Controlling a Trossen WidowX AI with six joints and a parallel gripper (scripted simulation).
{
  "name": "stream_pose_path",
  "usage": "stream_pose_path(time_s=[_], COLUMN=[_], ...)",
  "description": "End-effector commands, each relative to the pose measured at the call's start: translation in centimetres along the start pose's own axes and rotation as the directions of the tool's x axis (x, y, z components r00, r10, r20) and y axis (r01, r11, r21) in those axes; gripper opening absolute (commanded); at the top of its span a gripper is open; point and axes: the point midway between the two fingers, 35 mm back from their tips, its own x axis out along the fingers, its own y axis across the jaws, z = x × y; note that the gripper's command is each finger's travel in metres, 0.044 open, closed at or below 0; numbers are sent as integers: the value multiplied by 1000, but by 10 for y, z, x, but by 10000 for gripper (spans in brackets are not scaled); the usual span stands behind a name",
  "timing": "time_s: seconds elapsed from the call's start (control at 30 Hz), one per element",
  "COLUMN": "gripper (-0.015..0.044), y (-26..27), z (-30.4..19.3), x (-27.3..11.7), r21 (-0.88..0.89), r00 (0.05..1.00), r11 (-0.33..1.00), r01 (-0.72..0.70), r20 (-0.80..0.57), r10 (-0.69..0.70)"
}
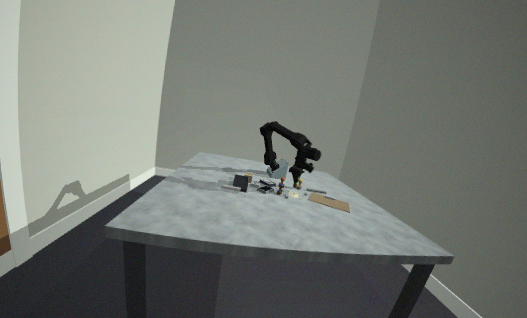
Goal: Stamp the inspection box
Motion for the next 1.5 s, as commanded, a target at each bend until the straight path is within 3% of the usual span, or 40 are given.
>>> stream_pose_path(time_s=[0.0,1.47], gripper=[0,0], y=[0,0], z=[-1,-2], x=[5,34], r21=[-5,-7], r00=[1000,1000], r11=[1000,1000], r01=[0,2], r20=[-6,-5], r10=[0,-3])
